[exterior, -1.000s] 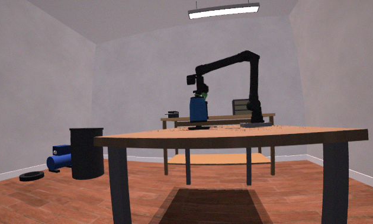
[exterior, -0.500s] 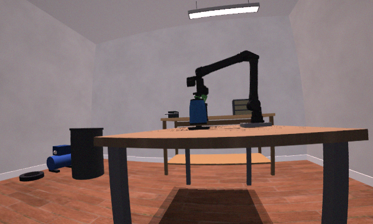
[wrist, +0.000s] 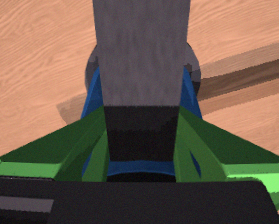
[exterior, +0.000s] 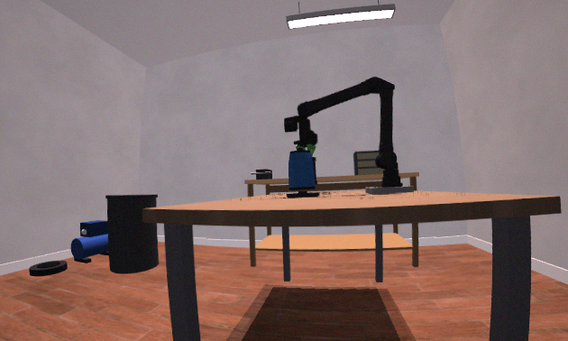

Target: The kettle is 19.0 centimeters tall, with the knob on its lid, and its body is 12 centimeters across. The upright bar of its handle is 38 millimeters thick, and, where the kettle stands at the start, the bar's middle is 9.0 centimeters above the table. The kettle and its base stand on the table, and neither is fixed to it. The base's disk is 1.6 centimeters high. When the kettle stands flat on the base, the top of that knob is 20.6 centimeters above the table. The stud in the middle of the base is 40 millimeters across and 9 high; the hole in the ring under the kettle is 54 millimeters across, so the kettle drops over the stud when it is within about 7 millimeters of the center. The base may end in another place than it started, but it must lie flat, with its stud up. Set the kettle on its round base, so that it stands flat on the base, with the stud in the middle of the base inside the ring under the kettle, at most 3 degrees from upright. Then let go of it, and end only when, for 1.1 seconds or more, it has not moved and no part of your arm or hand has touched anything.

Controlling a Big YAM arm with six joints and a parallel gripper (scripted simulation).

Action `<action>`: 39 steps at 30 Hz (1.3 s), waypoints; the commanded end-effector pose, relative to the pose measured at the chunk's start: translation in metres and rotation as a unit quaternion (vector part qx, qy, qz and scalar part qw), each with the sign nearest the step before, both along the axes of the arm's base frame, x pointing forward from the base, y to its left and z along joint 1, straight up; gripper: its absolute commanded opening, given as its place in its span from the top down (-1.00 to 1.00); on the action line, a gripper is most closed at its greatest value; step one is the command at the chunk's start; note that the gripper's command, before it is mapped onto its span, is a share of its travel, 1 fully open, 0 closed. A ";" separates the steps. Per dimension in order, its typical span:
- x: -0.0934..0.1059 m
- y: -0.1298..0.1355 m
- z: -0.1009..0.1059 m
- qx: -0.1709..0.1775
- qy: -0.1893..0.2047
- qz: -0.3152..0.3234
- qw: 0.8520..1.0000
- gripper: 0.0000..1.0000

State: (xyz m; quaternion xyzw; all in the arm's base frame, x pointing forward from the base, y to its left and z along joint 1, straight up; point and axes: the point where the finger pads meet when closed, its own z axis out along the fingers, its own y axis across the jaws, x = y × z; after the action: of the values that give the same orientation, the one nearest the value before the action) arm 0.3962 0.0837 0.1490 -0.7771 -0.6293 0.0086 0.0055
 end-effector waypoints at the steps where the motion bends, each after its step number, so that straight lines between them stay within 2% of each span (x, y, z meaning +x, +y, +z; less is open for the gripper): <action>1: 0.013 0.000 0.021 0.008 -0.035 0.001 0.999 1.00; 19: 0.013 0.000 0.021 0.008 -0.035 0.001 0.999 1.00; 29: 0.011 0.000 0.010 0.006 -0.024 0.001 1.000 1.00; 39: 0.014 0.000 0.013 0.007 -0.028 0.001 1.000 1.00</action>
State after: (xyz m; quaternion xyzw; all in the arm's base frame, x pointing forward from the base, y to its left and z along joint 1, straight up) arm 0.3961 0.0837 0.1469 -0.7771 -0.6293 0.0074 0.0049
